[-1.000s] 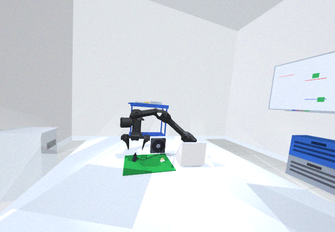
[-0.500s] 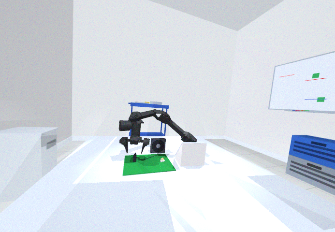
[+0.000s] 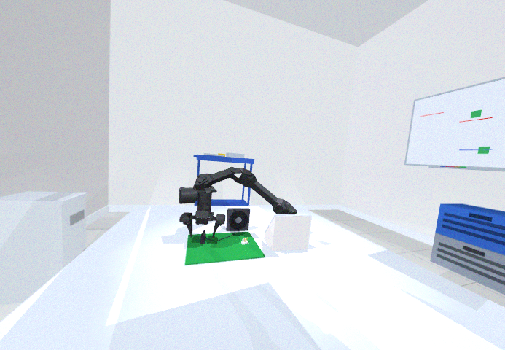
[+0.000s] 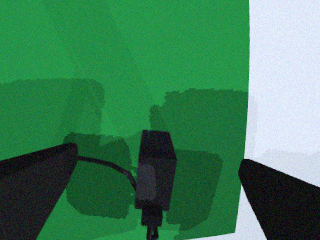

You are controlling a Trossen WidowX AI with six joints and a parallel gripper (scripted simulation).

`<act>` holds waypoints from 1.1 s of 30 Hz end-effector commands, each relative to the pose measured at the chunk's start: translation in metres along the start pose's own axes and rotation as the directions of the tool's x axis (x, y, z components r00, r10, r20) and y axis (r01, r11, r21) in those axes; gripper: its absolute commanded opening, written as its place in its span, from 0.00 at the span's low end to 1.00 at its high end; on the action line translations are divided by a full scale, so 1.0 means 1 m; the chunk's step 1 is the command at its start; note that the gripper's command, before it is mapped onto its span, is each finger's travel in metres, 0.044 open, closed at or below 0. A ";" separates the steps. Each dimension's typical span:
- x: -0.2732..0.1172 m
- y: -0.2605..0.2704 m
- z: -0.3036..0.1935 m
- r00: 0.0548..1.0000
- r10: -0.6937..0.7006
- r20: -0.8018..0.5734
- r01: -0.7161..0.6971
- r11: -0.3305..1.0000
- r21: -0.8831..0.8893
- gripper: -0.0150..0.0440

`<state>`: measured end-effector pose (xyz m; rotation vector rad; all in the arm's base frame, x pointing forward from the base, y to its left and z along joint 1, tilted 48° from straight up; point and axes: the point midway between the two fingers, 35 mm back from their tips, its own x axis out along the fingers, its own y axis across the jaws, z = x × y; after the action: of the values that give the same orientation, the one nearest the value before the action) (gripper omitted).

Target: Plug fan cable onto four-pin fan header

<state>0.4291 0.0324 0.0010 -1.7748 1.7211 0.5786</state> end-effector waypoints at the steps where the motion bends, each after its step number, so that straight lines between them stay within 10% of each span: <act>1: 0.010 0.002 -0.002 1.000 0.007 -0.007 -0.007 1.000 -0.006 1.00; 16: 0.018 0.003 -0.002 1.000 0.007 -0.008 -0.007 1.000 -0.006 1.00; 33: 0.016 0.001 -0.001 1.000 0.004 -0.003 -0.004 1.000 0.000 0.25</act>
<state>0.4286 0.0197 -0.0090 -1.7742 1.7268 0.5779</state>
